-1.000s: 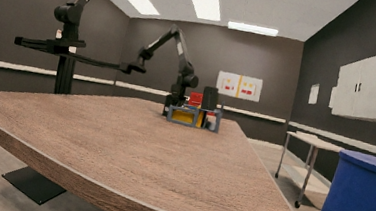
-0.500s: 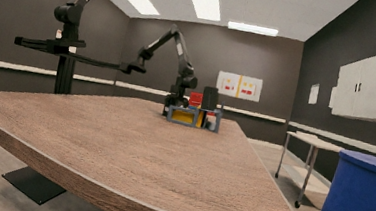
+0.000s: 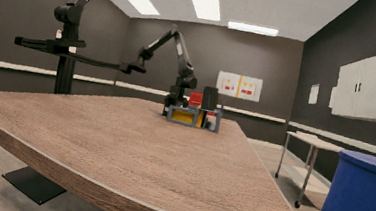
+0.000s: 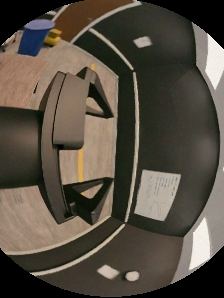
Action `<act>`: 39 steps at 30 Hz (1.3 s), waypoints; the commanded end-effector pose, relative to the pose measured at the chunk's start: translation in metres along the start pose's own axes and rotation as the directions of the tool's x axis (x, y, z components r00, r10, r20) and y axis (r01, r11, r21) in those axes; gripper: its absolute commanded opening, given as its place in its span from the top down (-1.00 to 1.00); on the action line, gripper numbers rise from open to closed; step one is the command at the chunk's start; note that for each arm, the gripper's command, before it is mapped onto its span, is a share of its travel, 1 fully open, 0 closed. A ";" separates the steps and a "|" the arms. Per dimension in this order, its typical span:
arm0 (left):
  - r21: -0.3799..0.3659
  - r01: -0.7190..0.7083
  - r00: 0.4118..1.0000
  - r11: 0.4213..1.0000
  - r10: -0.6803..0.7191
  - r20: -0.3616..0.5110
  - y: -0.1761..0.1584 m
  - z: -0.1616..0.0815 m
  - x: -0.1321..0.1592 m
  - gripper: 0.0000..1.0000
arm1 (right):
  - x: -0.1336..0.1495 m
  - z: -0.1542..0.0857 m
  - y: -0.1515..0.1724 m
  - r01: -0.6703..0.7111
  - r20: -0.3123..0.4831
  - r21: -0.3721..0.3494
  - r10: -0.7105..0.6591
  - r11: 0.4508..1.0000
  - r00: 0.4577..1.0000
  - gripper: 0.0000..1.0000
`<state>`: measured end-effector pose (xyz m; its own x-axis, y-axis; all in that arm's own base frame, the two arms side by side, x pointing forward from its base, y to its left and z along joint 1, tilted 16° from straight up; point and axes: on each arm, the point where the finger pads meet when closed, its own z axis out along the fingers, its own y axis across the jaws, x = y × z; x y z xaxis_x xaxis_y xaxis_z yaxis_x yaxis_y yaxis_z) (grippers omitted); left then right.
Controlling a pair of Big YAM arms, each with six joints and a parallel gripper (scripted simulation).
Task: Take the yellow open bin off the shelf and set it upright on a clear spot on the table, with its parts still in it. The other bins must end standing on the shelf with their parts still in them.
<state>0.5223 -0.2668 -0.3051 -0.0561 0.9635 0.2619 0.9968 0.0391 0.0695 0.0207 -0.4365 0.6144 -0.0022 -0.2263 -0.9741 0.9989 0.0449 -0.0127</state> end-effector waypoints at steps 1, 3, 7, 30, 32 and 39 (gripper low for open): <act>-0.029 0.016 1.000 0.999 -0.015 0.025 0.020 -0.023 -0.003 -0.81 | -0.014 -0.007 -0.003 -0.011 0.042 0.007 0.011 1.000 0.999 -1.00; -0.028 0.016 1.000 0.999 -0.015 0.024 0.020 -0.023 -0.003 -0.81 | -0.014 -0.007 -0.003 -0.011 0.042 0.007 0.011 1.000 0.999 -1.00; -0.024 0.014 1.000 1.000 -0.013 0.022 0.017 -0.024 -0.003 -0.81 | -0.014 -0.007 -0.003 -0.011 0.042 0.007 0.011 1.000 0.999 -1.00; -0.019 0.001 1.000 1.000 0.000 0.016 0.004 -0.073 -0.009 -0.81 | -0.014 -0.007 -0.003 -0.011 0.042 0.007 0.011 1.000 0.999 -1.00; -0.019 0.001 1.000 1.000 0.000 0.016 0.004 -0.073 -0.009 -0.81 | -0.014 -0.007 -0.003 -0.011 0.042 0.007 0.011 1.000 0.999 -1.00; -0.019 0.001 1.000 1.000 0.000 0.016 0.003 -0.092 -0.008 -0.81 | -0.014 -0.007 -0.003 -0.011 0.042 0.007 0.011 1.000 0.999 -1.00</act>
<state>0.5204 -0.2832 -0.2397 -0.0591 0.9638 0.2599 0.9966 0.0418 0.0716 0.0207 -0.4365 0.6144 -0.0022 -0.2263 -0.9741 0.9989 0.0449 -0.0127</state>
